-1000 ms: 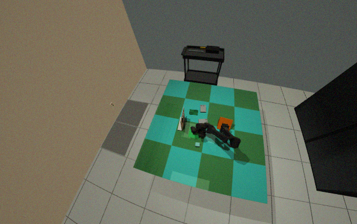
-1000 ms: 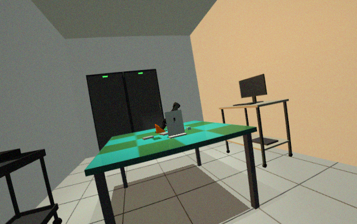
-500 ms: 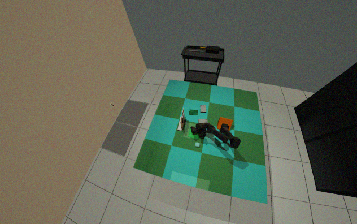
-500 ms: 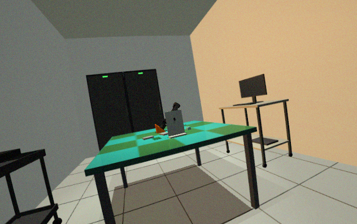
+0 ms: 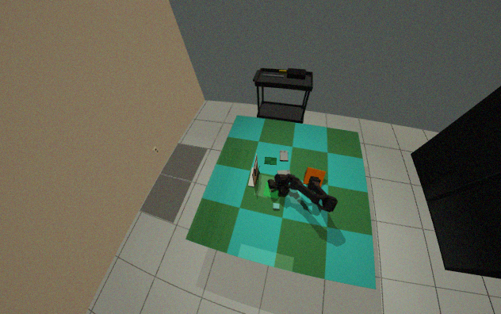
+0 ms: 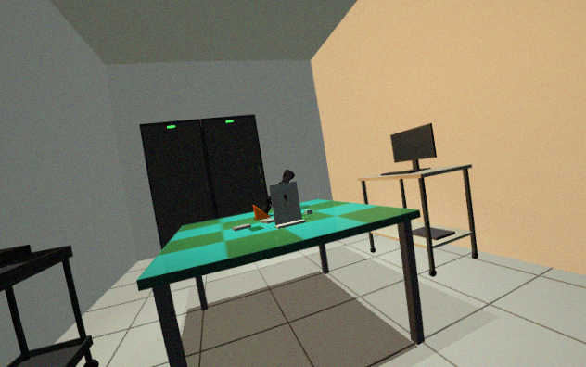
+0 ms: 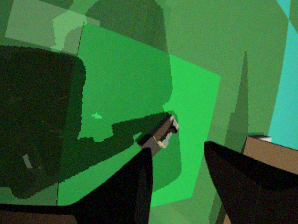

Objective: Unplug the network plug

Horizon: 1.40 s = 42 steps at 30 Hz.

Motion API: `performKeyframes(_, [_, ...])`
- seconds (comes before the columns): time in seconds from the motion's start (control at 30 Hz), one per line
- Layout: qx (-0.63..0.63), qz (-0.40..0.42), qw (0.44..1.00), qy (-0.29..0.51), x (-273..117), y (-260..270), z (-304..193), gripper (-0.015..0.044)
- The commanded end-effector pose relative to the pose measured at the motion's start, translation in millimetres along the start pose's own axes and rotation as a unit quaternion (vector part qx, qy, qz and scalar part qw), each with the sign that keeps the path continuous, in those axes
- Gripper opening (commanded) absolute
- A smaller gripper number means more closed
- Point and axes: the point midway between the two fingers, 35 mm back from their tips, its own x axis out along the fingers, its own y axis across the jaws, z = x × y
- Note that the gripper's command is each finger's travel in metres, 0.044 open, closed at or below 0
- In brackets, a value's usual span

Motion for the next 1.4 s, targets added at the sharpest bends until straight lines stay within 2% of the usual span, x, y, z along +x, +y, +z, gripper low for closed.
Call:
performKeyframes(0.0, [-0.007,-0.004,1.0,-0.002,-6,-3,2,0.0156])
performKeyframes(1.37, [-0.007,0.005,1.0,0.003,-43,-18,-5,0.0156])
